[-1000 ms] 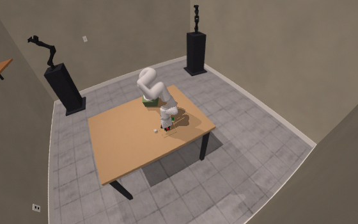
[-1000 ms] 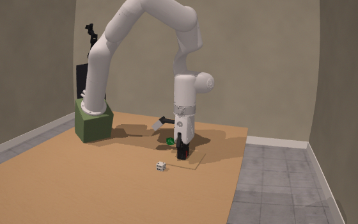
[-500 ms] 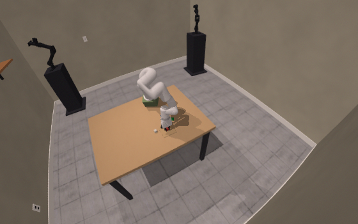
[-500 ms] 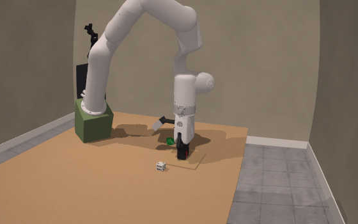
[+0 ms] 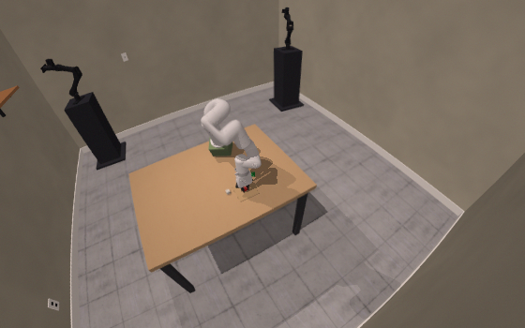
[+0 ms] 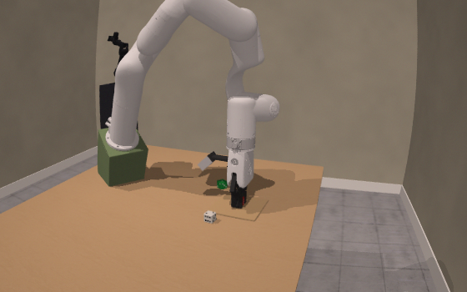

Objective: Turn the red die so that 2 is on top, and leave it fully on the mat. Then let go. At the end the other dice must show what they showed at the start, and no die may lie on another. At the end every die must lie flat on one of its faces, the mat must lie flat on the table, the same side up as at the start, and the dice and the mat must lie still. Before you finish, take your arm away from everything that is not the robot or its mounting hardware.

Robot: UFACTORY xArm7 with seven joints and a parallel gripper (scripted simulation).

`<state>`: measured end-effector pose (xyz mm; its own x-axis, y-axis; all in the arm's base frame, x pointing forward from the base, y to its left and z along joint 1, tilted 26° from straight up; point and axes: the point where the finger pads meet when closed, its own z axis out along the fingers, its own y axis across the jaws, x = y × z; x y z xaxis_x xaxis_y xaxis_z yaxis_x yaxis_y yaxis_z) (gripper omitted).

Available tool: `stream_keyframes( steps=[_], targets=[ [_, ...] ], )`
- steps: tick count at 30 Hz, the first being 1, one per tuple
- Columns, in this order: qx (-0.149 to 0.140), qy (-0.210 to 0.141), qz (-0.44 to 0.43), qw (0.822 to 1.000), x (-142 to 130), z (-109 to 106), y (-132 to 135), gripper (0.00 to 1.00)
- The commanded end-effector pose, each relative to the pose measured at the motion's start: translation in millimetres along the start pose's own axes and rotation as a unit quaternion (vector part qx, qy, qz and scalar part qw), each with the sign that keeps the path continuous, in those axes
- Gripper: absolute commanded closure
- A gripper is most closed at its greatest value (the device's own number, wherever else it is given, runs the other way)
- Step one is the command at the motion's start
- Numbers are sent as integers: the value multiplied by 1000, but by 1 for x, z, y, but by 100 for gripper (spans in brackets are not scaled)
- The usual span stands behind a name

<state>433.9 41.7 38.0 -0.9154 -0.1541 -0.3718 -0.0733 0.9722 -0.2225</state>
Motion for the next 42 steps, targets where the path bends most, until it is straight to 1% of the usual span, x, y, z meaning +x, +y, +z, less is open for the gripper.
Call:
stream_keyframes(
  steps=[1, 34, 35, 37, 38, 42],
  targets=[
    [0, -1, 0, 1000, -1, -1, 0, 79],
    [0, -1, 0, 1000, -1, -1, 0, 79],
    [0, -1, 0, 1000, -1, -1, 0, 75],
    [0, -1, 0, 1000, -1, -1, 0, 75],
    [0, -1, 0, 1000, -1, -1, 0, 71],
    [0, -1, 0, 1000, -1, -1, 0, 71]
  ],
)
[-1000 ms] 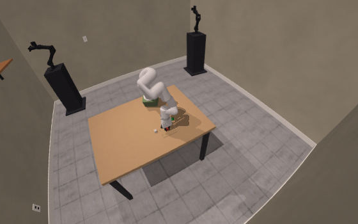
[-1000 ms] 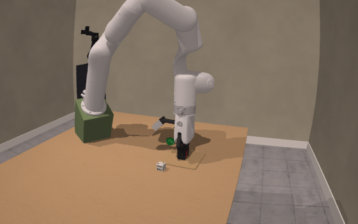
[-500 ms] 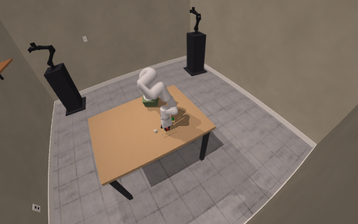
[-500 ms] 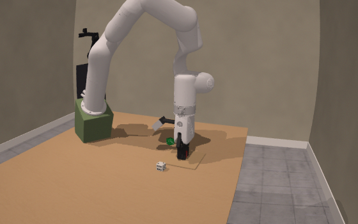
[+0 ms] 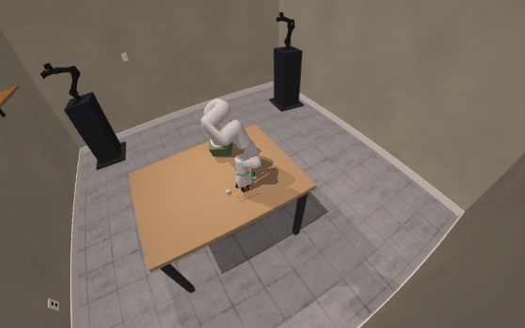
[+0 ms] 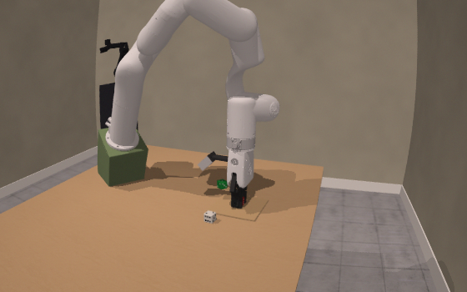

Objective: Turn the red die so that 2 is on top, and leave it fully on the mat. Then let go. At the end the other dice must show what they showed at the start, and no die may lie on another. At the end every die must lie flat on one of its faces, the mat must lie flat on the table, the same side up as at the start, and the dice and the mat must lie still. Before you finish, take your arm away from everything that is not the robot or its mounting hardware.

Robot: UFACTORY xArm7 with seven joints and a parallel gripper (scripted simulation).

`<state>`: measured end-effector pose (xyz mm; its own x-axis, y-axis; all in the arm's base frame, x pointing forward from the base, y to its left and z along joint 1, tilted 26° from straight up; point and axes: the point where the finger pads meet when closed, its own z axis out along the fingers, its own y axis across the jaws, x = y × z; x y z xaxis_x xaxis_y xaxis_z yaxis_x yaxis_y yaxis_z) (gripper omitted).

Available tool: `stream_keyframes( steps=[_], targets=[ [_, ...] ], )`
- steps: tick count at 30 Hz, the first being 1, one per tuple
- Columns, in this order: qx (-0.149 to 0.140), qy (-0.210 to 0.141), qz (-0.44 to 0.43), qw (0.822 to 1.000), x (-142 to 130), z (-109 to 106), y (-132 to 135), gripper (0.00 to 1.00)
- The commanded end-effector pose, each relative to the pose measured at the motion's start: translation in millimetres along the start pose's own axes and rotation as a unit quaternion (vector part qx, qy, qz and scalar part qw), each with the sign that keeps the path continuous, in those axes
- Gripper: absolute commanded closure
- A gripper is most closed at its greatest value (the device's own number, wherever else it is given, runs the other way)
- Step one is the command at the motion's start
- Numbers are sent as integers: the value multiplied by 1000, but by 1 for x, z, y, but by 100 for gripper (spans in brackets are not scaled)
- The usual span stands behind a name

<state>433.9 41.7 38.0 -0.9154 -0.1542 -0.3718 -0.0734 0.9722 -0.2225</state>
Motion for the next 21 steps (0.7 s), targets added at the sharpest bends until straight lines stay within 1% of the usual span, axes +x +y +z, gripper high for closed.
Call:
stream_keyframes(
  steps=[1, 3, 4, 6, 7, 21],
  targets=[
    [0, -1, 0, 1000, -1, -1, 0, 67],
    [0, -1, 0, 1000, -1, -1, 0, 67],
    [0, -1, 0, 1000, -1, -1, 0, 63],
    [0, -1, 0, 1000, -1, -1, 0, 63],
    [0, -1, 0, 1000, -1, -1, 0, 58],
    [0, -1, 0, 1000, -1, -2, 0, 58]
  ],
)
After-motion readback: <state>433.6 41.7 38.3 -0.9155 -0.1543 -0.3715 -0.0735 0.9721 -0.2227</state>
